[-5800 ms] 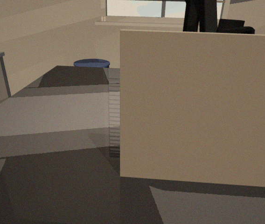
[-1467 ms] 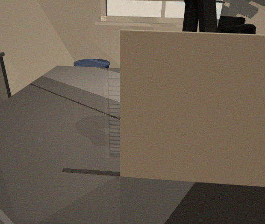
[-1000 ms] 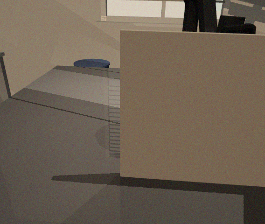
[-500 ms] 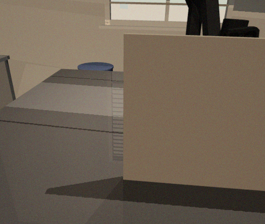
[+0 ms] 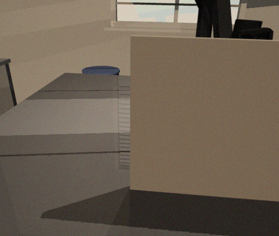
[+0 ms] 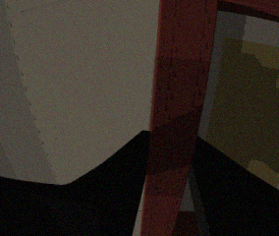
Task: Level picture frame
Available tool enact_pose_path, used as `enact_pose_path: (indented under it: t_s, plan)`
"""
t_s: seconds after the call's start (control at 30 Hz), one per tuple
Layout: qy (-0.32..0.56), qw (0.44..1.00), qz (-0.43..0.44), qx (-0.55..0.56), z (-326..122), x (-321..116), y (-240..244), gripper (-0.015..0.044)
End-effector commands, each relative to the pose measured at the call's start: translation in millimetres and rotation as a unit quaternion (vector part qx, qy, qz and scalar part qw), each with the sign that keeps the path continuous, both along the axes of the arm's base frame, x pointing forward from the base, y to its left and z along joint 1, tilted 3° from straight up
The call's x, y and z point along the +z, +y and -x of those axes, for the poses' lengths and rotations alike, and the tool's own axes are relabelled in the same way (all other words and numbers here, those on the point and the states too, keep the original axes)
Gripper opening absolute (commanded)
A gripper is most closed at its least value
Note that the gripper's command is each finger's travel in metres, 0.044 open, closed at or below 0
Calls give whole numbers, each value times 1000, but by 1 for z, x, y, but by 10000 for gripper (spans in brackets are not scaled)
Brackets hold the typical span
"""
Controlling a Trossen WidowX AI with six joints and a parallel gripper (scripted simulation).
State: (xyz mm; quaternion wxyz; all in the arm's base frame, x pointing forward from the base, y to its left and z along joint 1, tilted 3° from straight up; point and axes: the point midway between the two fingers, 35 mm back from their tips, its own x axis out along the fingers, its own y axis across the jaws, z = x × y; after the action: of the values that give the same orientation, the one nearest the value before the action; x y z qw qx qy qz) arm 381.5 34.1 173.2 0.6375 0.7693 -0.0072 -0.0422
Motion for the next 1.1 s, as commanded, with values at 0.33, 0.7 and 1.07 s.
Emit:
enact_pose_path:
  t_s: [0.33, 0.7, 1.07]
  plan:
    - [-14, 1000, -1, -1, -1, 11, -1, 0]
    - [-14, 1000, -1, -1, -1, 12, -1, 0]
    - [-14, 1000, -1, -1, -1, 12, -1, 0]
